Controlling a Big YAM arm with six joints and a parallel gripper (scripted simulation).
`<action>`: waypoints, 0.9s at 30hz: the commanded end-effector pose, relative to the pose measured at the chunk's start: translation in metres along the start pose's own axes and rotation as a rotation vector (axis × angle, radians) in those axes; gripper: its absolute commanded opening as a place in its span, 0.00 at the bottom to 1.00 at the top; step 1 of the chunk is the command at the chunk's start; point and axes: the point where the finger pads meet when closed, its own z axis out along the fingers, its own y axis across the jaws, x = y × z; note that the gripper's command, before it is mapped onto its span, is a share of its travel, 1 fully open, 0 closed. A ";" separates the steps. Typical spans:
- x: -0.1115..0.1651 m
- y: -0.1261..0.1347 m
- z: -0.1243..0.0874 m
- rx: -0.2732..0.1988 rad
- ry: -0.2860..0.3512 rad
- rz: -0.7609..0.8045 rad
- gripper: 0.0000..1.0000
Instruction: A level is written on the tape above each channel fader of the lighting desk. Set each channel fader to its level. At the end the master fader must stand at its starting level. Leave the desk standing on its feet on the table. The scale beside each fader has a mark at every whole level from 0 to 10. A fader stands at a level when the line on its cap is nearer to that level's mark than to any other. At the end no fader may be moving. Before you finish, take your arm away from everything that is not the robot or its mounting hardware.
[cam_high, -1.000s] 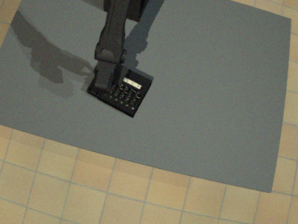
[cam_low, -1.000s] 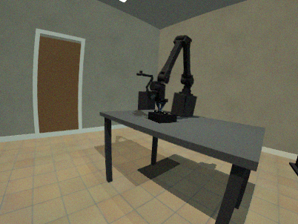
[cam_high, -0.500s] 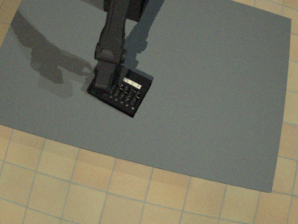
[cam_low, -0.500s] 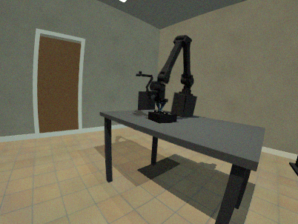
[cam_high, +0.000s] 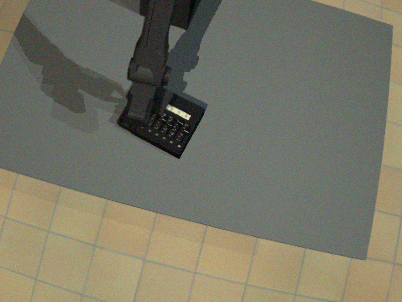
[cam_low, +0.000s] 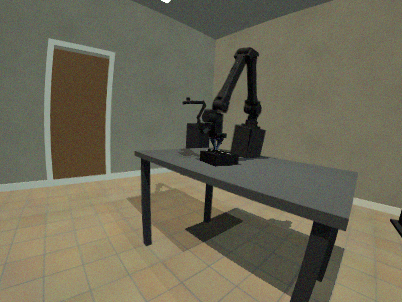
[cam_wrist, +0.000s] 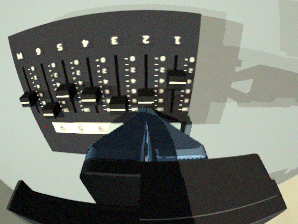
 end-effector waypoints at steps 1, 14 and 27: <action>-0.023 0.002 -0.005 -0.008 -0.029 0.001 0.00; -0.027 0.002 -0.007 -0.010 -0.037 0.001 0.00; -0.027 0.003 -0.007 -0.010 -0.037 0.000 0.00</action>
